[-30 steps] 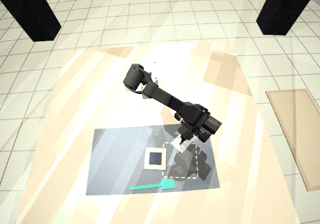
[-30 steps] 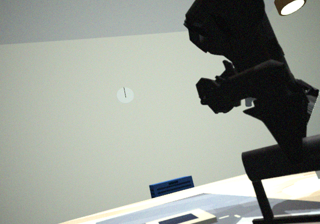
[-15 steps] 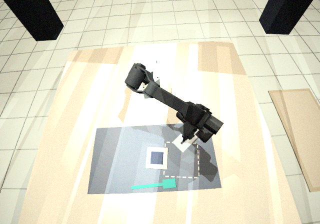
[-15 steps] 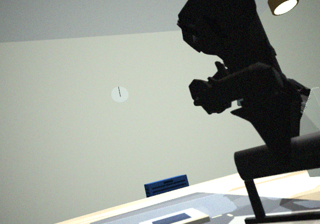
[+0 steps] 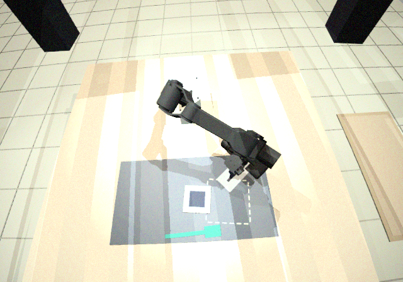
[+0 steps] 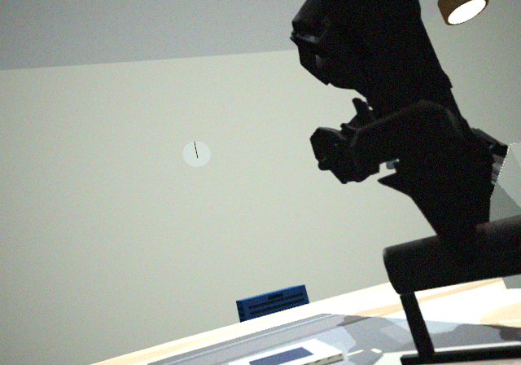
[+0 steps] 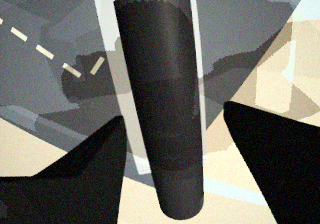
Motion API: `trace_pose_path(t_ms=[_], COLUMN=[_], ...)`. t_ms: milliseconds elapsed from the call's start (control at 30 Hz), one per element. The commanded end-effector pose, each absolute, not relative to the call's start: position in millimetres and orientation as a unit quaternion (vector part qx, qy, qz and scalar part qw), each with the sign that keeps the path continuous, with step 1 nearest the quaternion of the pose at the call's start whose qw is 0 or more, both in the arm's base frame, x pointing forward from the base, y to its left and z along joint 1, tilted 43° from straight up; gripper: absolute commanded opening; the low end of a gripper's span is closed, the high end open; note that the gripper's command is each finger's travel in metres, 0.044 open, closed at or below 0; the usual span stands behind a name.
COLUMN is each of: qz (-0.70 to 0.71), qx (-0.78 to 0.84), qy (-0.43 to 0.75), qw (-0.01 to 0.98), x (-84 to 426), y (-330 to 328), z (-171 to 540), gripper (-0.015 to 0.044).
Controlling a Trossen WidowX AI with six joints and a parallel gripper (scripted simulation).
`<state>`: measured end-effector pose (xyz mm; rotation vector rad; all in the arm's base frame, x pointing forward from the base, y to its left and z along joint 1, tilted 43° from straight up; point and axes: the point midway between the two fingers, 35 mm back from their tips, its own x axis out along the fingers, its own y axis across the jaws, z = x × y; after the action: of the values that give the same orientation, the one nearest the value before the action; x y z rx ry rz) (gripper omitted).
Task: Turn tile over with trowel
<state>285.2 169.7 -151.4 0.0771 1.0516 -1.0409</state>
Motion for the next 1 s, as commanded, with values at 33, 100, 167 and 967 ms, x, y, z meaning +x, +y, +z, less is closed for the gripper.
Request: trace_pose_path(t_ms=[33,100,167,967], qz=[-0.476,-0.476,-0.476,-0.280], qx=[0.046,0.046,0.046,-0.215], qy=[0.474,0.474,0.474,0.611], qw=[0.739,0.739,0.739,0.709], x=[280.4,279.9,279.9,280.4], y=[196.4,197.9,197.9,198.2], z=[-121.9,-119.9,-119.9,-120.4], gripper=[0.0270,0.0270,0.0270,0.0270])
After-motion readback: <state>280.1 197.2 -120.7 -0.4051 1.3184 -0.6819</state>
